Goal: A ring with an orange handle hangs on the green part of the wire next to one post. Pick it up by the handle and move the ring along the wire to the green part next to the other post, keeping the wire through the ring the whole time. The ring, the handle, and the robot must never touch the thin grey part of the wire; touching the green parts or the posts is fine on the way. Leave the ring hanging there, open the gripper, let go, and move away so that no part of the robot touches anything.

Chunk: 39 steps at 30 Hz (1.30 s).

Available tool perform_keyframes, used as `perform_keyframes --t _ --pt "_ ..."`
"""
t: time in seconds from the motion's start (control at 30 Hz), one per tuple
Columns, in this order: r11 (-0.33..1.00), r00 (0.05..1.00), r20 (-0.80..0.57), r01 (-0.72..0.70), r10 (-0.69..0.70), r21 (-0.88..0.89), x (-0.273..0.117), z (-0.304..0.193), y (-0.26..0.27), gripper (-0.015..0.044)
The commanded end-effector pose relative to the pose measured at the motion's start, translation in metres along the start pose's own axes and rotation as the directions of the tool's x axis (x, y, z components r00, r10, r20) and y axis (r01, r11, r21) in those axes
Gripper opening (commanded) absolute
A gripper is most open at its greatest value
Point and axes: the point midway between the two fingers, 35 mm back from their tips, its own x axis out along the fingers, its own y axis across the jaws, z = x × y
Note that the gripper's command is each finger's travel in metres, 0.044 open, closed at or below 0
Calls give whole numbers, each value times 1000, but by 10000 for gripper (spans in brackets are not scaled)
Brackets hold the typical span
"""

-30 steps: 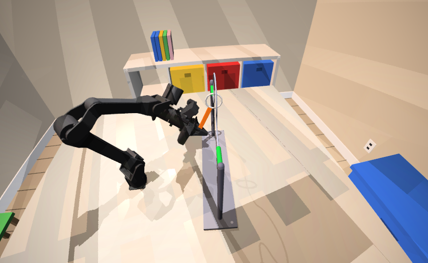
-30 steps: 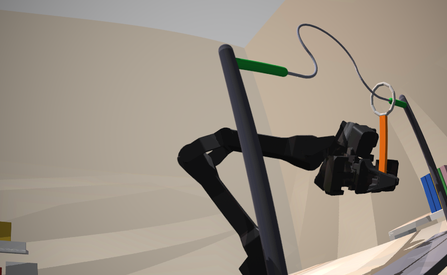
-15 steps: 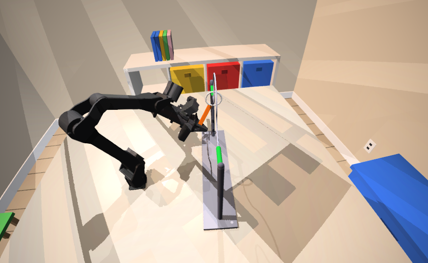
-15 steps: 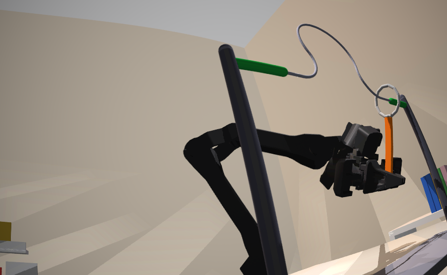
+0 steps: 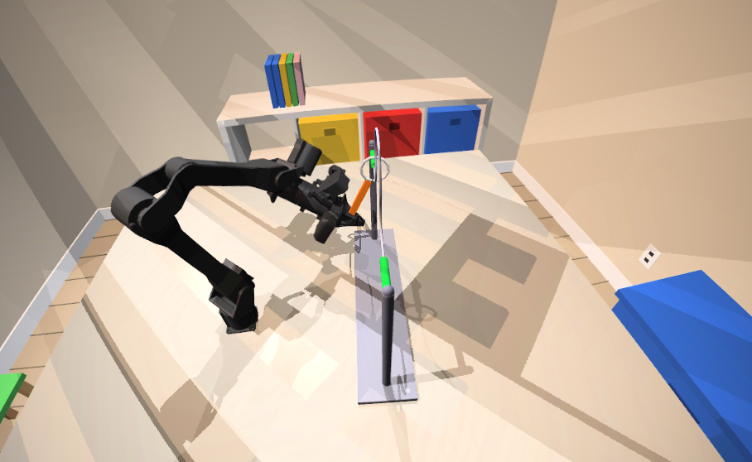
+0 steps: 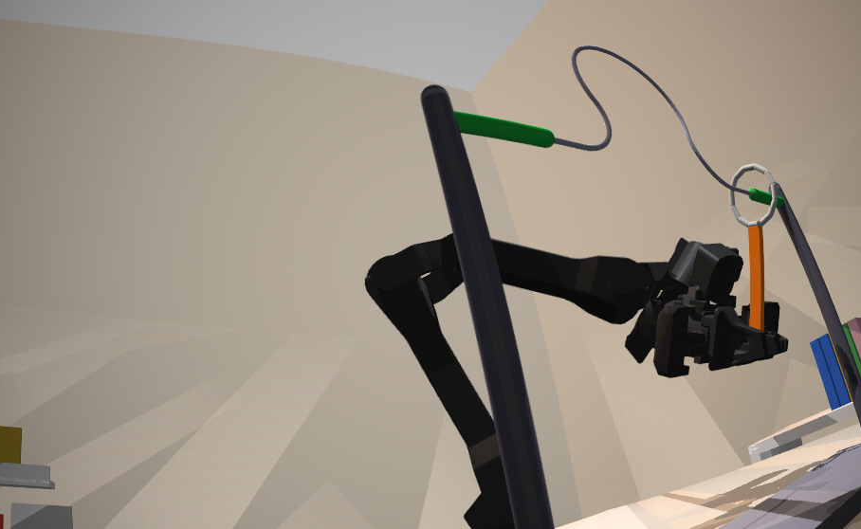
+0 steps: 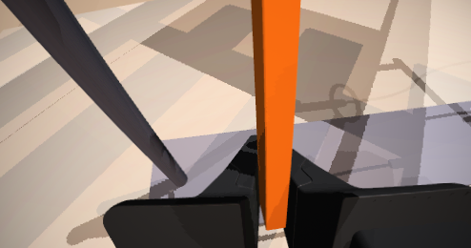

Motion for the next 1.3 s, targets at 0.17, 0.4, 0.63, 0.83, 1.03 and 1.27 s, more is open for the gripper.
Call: perform_keyframes --t 0.17,0.4,0.63,0.83,1.03,1.27 --pt "1000 1000 9 1 -1 7 -2 2 9 -150" --pt "1000 1000 11 1 -1 7 -3 2 16 -150" --pt "1000 1000 13 1 -1 7 -2 1 20 -150" --pt "1000 1000 13 1 -1 7 2 -6 21 -150" --pt "1000 1000 13 1 -1 7 7 -14 21 -150" --pt "1000 1000 13 1 -1 7 7 -14 21 -150"
